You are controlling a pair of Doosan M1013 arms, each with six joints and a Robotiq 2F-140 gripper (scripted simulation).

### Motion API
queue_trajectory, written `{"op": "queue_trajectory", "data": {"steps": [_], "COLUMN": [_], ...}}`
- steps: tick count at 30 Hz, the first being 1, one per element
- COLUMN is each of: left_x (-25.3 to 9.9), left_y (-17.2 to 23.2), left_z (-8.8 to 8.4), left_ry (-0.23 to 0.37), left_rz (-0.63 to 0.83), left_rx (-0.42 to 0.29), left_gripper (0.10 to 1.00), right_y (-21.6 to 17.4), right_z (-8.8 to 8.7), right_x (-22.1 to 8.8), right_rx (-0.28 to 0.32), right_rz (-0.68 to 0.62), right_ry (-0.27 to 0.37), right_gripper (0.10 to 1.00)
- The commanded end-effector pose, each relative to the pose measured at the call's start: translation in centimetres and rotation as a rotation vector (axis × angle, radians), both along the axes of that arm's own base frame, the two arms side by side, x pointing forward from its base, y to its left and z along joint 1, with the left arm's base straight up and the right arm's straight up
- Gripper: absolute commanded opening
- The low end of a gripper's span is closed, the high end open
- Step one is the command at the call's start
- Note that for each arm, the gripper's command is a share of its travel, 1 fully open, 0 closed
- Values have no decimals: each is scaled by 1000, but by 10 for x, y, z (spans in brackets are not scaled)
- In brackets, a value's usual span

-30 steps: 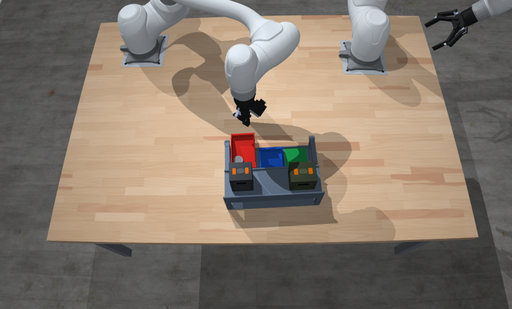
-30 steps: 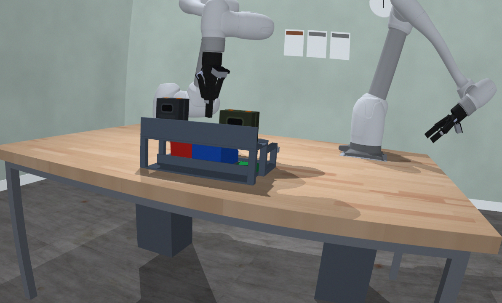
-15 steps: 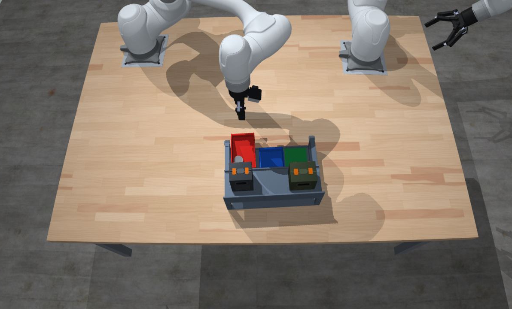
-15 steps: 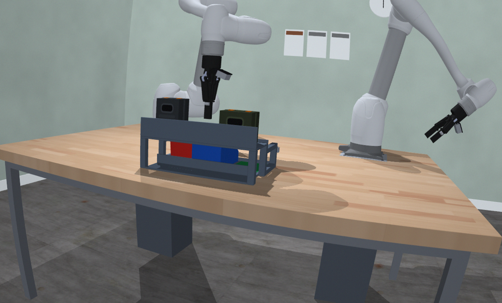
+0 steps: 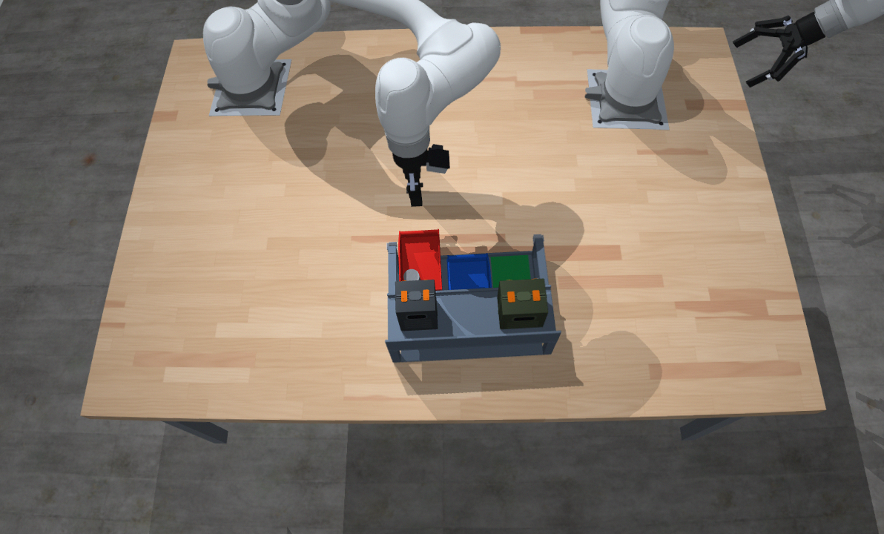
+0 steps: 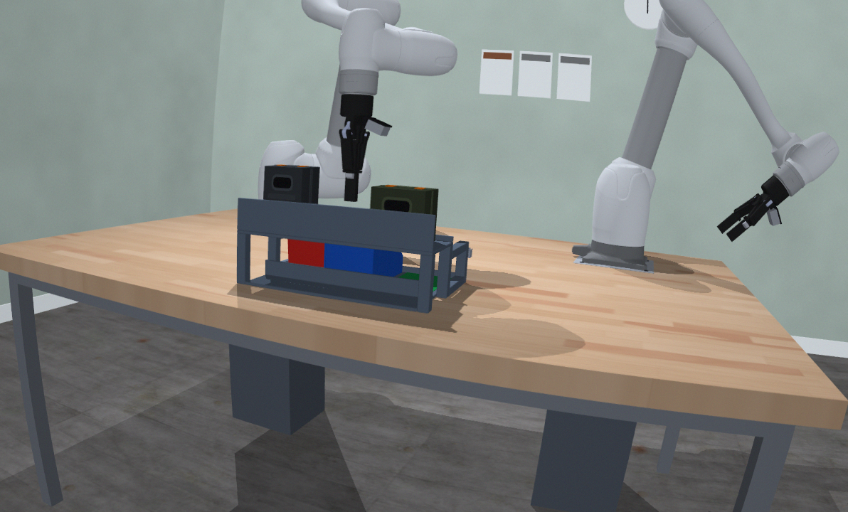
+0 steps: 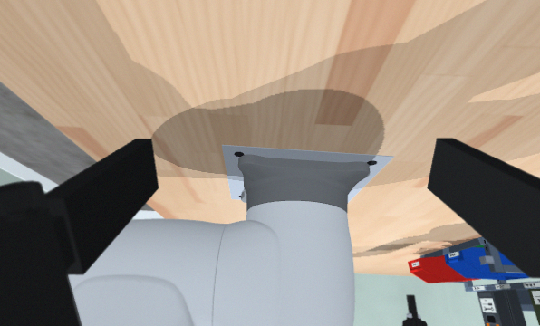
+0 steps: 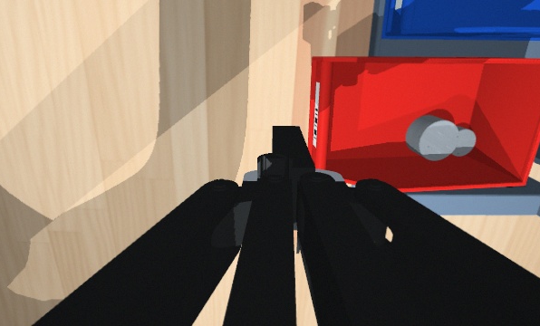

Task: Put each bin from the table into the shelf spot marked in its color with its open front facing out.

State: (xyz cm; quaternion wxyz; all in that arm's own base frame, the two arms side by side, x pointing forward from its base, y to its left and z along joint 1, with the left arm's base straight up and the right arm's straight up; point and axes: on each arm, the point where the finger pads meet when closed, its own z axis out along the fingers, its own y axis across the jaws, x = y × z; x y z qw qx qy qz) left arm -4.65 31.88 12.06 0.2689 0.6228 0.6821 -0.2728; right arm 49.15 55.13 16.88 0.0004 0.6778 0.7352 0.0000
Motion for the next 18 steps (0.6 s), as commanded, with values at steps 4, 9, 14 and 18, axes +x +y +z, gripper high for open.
{"op": "queue_trajectory", "data": {"steps": [4,9,14,18], "left_x": [0,0,0,0], "left_y": [0,0,0,0], "left_z": [0,0,0,0], "left_ry": [0,0,0,0], "left_rz": [0,0,0,0], "left_rx": [1,1,1,1], "left_gripper": [1000,1000,1000,1000], "right_y": [0,0,0,0], "right_z": [1,-1,-4,-9], "right_x": [0,0,0,0], "right_rx": [1,1,2,2], "right_rz": [0,0,0,0], "right_ry": [-1,-1,0,0], "right_gripper": [99,99,99,99]}}
